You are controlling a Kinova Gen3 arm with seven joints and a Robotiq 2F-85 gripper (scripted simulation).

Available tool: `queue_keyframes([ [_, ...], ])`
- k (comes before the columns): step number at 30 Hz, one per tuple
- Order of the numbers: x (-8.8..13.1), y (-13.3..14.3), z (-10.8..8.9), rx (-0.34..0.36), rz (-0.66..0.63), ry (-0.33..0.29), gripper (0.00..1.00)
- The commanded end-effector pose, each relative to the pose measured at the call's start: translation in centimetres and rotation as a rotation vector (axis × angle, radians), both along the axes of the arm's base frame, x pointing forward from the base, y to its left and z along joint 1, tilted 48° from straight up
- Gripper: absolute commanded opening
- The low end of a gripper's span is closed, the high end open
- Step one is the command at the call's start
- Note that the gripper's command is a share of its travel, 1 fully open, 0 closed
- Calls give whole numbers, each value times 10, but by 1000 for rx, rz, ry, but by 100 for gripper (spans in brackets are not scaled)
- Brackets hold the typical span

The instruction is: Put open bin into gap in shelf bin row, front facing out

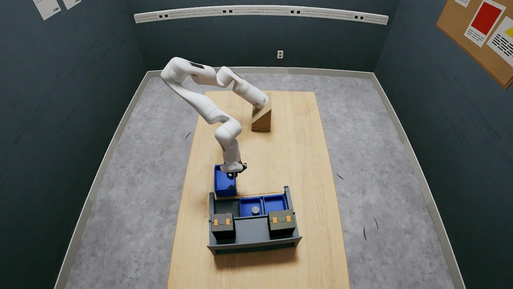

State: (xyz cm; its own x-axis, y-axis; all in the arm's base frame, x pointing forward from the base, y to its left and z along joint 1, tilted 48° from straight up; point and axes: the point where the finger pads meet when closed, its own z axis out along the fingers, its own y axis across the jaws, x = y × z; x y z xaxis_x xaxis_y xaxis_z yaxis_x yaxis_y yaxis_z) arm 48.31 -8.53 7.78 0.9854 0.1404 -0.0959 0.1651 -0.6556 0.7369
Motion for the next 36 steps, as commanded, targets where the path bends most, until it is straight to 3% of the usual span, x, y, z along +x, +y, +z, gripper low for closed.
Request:
queue_keyframes([
  [1,1,2,1,2,4,-3,10],
  [36,-6,-6,-4,2,4,-3,10],
])
